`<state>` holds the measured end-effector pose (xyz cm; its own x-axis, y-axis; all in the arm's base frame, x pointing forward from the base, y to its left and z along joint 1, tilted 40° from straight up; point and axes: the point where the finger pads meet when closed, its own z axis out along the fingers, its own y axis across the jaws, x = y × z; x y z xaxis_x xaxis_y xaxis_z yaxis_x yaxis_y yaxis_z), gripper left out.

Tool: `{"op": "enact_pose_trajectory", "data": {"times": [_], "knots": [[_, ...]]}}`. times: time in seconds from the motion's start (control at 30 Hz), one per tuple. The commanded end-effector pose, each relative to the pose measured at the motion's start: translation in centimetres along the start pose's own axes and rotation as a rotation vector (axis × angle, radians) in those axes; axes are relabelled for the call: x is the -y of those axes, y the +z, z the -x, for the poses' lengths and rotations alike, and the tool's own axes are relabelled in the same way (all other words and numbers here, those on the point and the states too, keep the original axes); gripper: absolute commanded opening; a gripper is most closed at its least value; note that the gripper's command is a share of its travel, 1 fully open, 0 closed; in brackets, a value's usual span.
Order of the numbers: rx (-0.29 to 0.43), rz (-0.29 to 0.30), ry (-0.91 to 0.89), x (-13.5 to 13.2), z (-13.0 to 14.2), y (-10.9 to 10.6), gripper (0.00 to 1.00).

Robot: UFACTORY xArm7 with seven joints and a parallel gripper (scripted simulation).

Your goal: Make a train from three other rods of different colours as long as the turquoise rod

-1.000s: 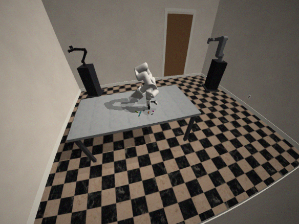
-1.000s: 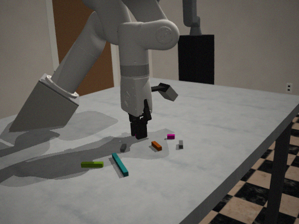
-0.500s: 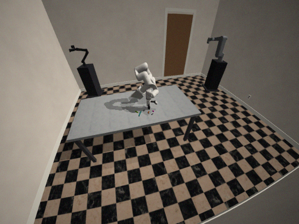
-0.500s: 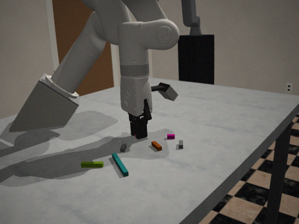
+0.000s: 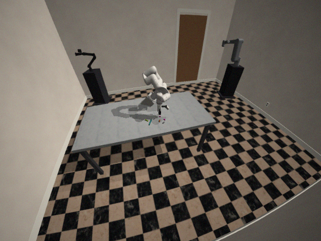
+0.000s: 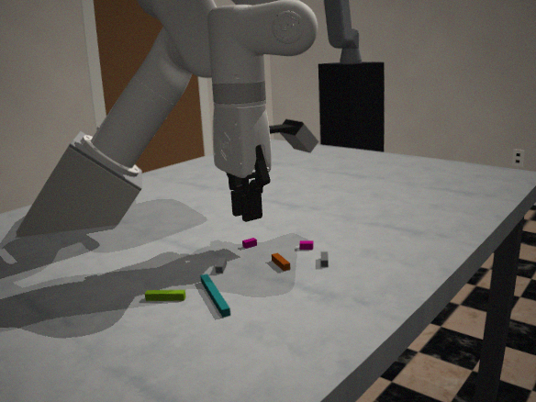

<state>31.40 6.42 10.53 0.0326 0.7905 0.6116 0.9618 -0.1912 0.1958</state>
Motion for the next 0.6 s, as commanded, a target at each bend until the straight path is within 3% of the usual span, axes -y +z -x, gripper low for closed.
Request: {"op": "enact_pose_trajectory", "data": {"times": [0.0,0.17,0.37,0.4,0.57], "knots": [[0.0,0.0,0.0,0.0,0.0,-1.9,0.24],[0.0,0.0,0.0,0.0,0.0,-3.8,0.24],[0.0,0.0,0.0,0.0,0.0,-4.4,0.24],[0.0,0.0,0.0,0.0,0.0,-4.4,1.0],[0.0,0.0,0.0,0.0,0.0,-4.4,1.0]]}}
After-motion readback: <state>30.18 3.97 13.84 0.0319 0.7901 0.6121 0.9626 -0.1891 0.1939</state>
